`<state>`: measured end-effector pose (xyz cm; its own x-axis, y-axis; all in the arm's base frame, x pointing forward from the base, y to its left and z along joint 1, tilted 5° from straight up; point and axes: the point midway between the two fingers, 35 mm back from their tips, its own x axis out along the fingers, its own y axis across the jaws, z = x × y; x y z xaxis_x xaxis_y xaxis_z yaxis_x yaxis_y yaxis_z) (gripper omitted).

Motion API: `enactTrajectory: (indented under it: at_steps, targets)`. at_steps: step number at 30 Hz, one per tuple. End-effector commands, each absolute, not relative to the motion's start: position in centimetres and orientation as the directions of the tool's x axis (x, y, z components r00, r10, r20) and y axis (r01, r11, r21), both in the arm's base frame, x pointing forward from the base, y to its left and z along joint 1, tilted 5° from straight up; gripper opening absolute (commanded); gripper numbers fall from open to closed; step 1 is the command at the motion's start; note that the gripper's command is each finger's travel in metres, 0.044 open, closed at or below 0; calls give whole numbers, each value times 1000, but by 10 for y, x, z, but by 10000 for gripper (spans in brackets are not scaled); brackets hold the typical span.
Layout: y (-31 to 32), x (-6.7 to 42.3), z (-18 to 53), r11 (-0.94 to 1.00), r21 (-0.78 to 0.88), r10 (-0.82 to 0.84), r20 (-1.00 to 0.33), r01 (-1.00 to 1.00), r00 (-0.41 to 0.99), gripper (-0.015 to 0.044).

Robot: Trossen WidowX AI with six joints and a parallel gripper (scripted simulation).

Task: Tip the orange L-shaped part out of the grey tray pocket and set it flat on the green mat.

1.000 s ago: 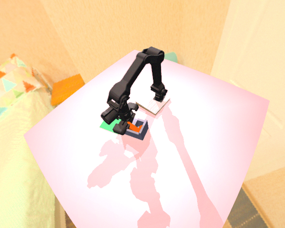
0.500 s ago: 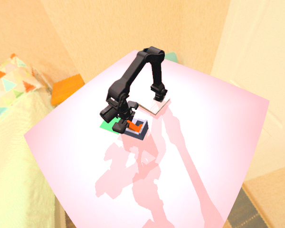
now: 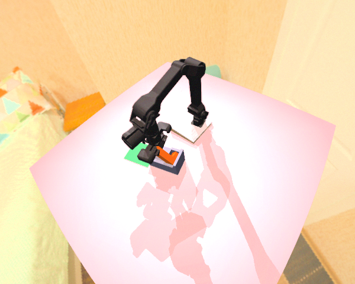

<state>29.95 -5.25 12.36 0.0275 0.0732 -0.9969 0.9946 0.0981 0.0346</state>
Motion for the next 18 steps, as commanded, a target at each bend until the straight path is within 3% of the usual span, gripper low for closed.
enactTrajectory:
  at_steps: [1,18]
  targets:
    - [-52,300,131,103,41,81,-996,994,32,0]
    - [-54,299,157,103,40,81,-996,994,32,0]
